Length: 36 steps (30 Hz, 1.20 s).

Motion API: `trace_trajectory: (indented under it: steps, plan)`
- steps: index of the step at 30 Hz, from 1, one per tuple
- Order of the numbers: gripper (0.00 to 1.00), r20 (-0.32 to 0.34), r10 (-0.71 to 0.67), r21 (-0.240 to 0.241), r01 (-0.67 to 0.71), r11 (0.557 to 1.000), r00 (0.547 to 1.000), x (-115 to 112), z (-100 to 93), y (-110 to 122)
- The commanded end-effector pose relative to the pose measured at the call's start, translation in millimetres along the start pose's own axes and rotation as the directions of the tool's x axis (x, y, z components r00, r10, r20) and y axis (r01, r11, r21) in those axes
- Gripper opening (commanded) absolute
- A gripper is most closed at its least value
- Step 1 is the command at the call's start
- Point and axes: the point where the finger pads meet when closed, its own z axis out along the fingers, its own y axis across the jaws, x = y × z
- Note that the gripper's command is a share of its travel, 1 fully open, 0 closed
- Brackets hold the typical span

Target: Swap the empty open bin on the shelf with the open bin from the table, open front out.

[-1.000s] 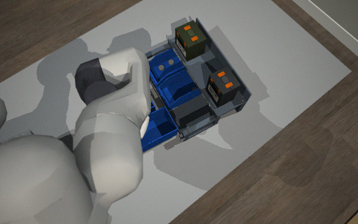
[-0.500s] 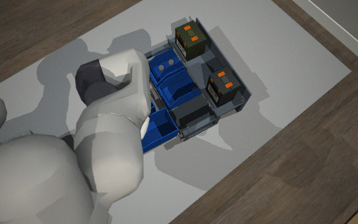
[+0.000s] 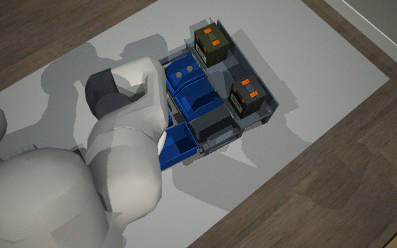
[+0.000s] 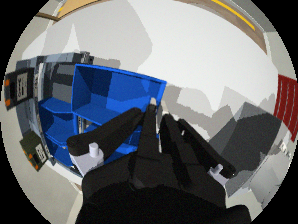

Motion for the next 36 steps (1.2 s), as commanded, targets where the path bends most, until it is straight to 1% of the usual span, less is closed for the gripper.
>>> trace_trajectory:
  steps: [1,3,15,32,33,36]
  plan:
    - [0.0,0.008,0.003,0.007,-0.003,1.0,1.0,-4.2,4.5,-2.4]
    - [0.0,0.008,0.003,0.007,-0.003,1.0,1.0,-4.2,4.5,-2.4]
    - [0.0,0.008,0.003,0.007,-0.003,1.0,1.0,-4.3,18.1,-2.6]
    - [0.0,0.008,0.003,0.007,-0.003,1.0,1.0,-4.3,19.1,-2.6]
    - [0.57,0.008,0.003,0.007,-0.003,1.0,1.0,-4.3,19.1,-2.6]
    - [0.57,0.008,0.003,0.007,-0.003,1.0,1.0,-4.3,19.1,-2.6]
